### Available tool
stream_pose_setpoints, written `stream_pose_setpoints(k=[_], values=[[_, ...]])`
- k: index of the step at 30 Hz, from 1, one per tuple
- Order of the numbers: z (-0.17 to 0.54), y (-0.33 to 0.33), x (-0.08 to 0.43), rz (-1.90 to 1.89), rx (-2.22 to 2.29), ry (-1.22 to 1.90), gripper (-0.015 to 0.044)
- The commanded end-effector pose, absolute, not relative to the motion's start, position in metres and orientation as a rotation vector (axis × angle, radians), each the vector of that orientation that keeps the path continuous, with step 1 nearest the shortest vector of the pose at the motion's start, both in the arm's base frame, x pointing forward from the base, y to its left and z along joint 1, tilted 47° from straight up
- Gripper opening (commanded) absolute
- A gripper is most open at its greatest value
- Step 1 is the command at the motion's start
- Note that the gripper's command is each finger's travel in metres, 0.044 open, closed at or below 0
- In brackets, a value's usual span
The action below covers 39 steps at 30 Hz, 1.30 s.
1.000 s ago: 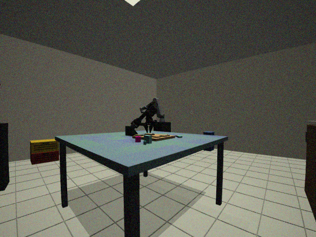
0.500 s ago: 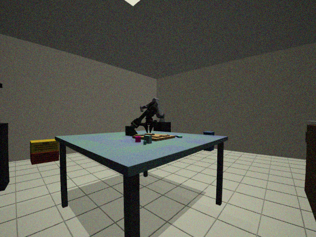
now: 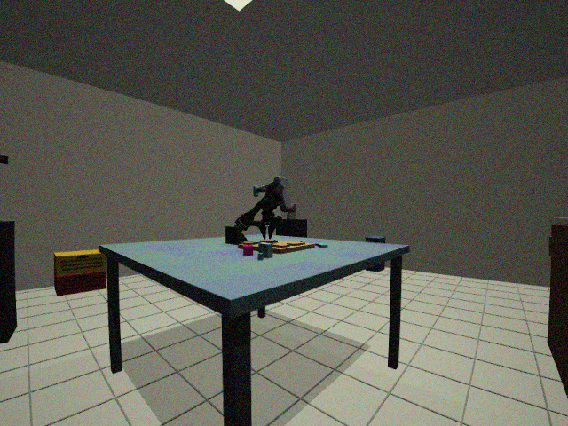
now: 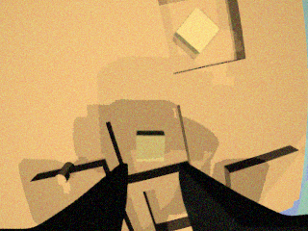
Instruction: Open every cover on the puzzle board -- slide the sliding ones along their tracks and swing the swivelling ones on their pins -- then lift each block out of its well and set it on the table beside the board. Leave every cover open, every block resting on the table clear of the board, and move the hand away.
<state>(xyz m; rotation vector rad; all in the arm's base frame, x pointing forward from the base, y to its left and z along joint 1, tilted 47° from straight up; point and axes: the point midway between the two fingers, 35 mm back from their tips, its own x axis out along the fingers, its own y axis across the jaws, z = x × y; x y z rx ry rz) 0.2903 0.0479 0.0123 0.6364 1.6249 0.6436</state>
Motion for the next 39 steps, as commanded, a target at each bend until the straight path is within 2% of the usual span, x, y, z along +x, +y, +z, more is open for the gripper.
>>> stream_pose_setpoints(k=[1, 39], values=[[0.012, 0.049, 0.291, 0.643, 0.641, 1.623, 0.0144], [-0.006, 0.068, 0.288, 0.644, 0.642, 1.623, 0.0144]])
